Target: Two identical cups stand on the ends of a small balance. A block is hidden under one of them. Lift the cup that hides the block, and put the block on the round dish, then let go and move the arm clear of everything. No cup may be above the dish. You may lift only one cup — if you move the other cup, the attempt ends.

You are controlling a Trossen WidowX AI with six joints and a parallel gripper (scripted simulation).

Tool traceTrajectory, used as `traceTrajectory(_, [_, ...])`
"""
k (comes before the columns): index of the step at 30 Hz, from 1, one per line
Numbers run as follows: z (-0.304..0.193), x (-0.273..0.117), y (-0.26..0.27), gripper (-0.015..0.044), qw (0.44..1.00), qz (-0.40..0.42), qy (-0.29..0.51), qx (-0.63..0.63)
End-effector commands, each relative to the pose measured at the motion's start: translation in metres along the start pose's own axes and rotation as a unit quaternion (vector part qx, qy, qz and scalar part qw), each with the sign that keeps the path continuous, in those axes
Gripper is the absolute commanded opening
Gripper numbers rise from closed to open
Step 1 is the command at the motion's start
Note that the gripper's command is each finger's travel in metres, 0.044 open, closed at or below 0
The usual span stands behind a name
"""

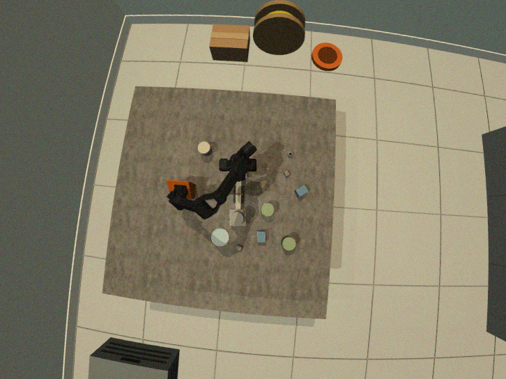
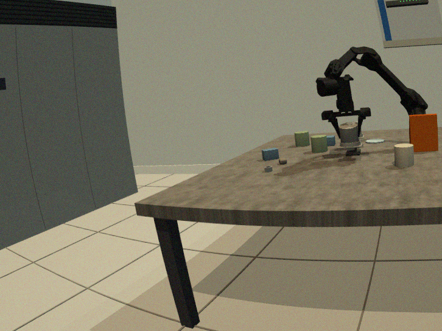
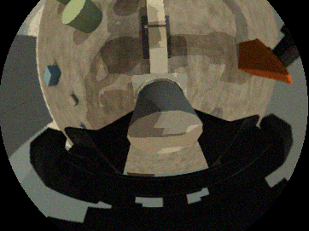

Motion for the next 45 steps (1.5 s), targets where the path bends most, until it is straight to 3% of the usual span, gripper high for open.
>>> traceTrajectory(1, [-0.002, -0.01, 0.003, 0.0, 1.0, 0.009, 0.009, 0.006])
traceTrajectory(45, [-0.001, -0.066, 0.0, 0.0, 1.0, 0.009, 0.009, 0.005])
Point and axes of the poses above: the point midway between the two fingers, 35 mm back from their tips, its own x axis out along the fingers, its own y axis across the jaws, z = x × y, the point moved 10 cm from there along -x, back along the fingers, and after that the axes turned 15 degrees about -x, right-handed, at the moved point
